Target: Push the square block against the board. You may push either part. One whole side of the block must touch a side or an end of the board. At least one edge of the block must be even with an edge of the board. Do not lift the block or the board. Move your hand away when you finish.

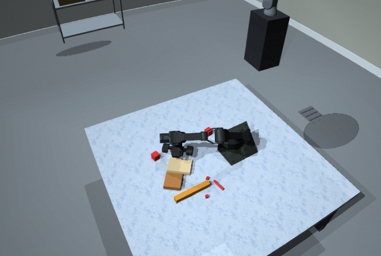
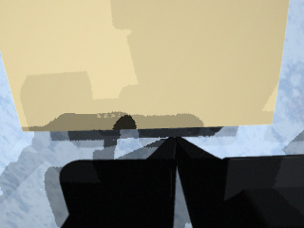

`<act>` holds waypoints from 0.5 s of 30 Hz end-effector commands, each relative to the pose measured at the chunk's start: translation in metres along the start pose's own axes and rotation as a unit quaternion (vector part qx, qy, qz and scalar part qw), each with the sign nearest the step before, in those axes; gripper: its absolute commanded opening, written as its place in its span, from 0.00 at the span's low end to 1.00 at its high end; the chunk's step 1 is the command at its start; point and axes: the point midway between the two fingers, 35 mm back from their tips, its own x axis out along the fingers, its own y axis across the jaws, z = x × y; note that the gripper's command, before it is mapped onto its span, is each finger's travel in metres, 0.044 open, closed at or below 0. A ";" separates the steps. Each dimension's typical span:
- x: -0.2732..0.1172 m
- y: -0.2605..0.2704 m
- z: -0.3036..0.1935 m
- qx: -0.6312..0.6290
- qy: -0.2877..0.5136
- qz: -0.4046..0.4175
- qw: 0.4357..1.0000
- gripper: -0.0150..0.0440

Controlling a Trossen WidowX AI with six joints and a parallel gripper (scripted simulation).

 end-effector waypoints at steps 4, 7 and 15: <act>-0.001 0.000 0.007 0.001 -0.002 0.000 1.000 0.25; -0.001 -0.001 0.009 0.001 -0.002 0.000 1.000 0.25; -0.001 -0.001 0.015 0.001 -0.002 0.000 1.000 0.25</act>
